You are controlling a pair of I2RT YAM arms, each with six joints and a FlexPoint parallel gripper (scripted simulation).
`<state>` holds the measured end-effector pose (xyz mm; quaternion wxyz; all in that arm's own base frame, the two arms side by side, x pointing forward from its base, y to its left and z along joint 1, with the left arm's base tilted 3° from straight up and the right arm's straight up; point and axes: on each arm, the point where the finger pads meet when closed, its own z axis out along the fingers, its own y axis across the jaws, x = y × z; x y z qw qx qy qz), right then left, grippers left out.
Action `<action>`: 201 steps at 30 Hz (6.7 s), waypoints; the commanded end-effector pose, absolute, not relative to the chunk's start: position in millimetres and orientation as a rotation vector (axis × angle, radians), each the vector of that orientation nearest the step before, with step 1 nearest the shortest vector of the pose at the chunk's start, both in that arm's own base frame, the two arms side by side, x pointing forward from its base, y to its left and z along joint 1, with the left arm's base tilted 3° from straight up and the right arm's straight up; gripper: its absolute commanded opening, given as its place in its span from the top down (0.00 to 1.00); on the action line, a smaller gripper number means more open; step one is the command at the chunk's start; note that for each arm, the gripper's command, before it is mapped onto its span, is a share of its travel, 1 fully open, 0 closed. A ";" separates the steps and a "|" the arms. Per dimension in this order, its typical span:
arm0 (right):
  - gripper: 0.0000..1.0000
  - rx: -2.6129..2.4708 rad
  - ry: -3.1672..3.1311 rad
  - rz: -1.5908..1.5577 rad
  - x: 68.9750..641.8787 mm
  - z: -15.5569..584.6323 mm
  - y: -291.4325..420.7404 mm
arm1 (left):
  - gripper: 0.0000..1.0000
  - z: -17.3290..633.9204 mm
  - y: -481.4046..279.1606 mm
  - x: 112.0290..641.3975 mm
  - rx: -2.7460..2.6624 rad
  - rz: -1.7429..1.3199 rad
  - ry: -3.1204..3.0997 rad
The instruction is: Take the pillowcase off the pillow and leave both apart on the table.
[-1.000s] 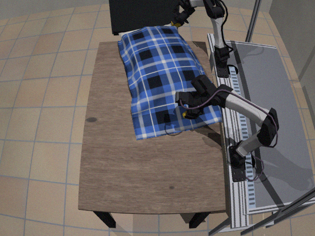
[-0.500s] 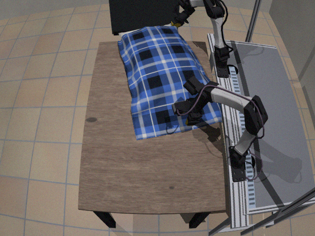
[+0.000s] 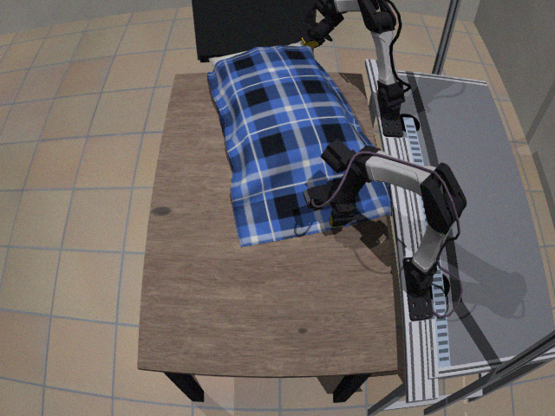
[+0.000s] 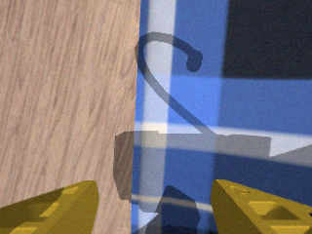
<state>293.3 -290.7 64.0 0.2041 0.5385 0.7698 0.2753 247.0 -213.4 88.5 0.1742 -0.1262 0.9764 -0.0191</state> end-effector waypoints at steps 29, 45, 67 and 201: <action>1.00 1.478 2.153 0.751 298.5 65.1 -289.0 | 0.40 37.1 -212.0 250.0 -0.350 -0.035 2.757; 1.00 1.478 2.153 0.751 298.5 65.1 -289.0 | 0.40 54.1 -214.2 253.9 -0.361 -0.088 2.726; 1.00 1.478 2.153 0.751 298.5 65.1 -289.0 | 0.40 30.3 -211.0 249.8 -0.357 -0.035 2.755; 1.00 1.478 2.153 0.751 298.5 65.1 -289.0 | 0.96 6.1 -201.8 230.8 -0.342 0.038 2.837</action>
